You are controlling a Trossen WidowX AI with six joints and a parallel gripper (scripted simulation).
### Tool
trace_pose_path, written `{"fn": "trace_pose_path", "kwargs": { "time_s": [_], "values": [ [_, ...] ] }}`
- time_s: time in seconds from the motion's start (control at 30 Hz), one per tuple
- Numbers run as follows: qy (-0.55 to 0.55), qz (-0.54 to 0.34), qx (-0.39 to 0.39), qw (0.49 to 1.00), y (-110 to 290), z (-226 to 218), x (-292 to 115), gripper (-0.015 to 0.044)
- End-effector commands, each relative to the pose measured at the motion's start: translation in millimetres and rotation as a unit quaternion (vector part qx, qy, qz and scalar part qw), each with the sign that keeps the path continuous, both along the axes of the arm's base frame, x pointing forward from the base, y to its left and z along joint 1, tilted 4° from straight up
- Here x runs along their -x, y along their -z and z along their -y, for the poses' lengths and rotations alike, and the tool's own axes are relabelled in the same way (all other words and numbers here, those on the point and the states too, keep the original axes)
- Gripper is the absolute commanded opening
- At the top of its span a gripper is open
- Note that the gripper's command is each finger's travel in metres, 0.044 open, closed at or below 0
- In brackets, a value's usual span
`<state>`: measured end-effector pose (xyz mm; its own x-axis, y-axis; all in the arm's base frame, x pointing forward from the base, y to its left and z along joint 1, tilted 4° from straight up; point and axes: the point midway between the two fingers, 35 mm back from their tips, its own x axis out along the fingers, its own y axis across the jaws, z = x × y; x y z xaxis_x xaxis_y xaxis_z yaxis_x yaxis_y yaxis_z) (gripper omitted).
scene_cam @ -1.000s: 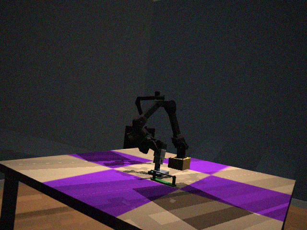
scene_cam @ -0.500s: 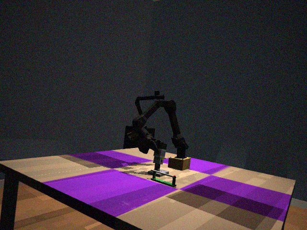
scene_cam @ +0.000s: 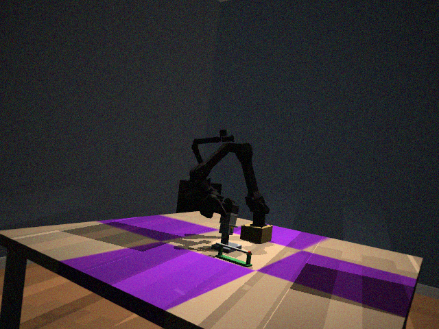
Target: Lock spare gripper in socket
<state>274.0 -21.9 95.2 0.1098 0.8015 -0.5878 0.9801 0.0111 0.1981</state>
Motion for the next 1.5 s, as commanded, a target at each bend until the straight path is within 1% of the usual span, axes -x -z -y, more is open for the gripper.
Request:
{"fn": "trace_pose_path", "kwargs": {
  "time_s": [0.0, 0.77, 1.47],
  "values": [
    [0.000, 0.002, 0.001, 1.000, -9.4, -0.4, 1.5, 0.0440],
    [0.003, -0.028, -0.015, 0.999, -52.2, -10.1, 19.9, 0.0440],
    [0.042, -0.005, 0.010, 0.999, -89.0, -18.6, 27.8, 0.0440]
  ]
}}
